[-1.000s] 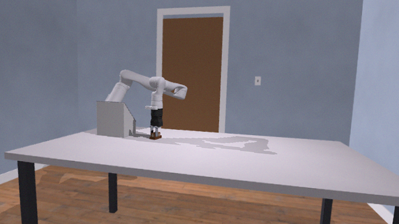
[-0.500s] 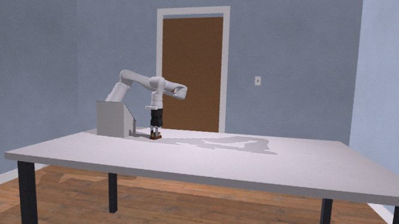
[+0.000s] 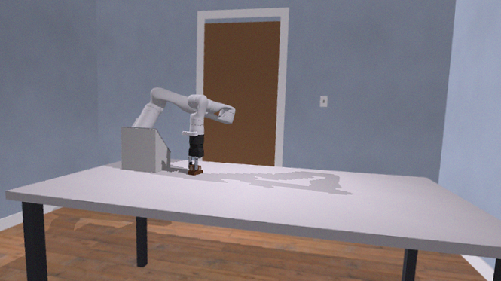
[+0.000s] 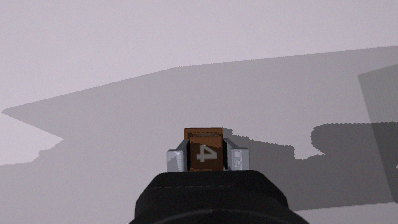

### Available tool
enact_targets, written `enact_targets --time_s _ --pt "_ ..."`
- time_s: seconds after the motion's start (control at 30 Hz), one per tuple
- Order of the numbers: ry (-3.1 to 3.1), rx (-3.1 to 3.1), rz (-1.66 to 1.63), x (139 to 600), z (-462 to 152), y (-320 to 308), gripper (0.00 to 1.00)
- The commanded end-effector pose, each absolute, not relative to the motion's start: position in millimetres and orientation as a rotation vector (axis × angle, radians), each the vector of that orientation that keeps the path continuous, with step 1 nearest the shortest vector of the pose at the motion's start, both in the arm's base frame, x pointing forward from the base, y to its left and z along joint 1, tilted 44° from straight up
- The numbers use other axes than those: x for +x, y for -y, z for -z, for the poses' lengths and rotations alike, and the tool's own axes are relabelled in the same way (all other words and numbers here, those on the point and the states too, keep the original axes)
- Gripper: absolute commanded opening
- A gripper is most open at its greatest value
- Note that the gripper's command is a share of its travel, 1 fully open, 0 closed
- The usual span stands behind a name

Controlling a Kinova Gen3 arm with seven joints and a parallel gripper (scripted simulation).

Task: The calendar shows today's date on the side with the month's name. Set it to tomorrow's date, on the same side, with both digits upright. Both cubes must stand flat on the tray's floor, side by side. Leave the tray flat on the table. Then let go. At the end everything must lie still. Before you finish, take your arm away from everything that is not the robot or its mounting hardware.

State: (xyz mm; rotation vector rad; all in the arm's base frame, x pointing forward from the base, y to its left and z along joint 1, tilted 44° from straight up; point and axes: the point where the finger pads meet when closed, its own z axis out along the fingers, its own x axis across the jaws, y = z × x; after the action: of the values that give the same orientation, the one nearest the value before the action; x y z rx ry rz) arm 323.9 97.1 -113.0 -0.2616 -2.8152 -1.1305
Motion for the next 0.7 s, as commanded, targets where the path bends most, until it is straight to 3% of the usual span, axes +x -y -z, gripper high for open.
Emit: enact_targets --time_s 0.0,0.67 --pt "2.824 -0.272 1.134 327 108 -91 0.57" --pt "2.824 -0.272 1.134 329 47 -33 0.57"
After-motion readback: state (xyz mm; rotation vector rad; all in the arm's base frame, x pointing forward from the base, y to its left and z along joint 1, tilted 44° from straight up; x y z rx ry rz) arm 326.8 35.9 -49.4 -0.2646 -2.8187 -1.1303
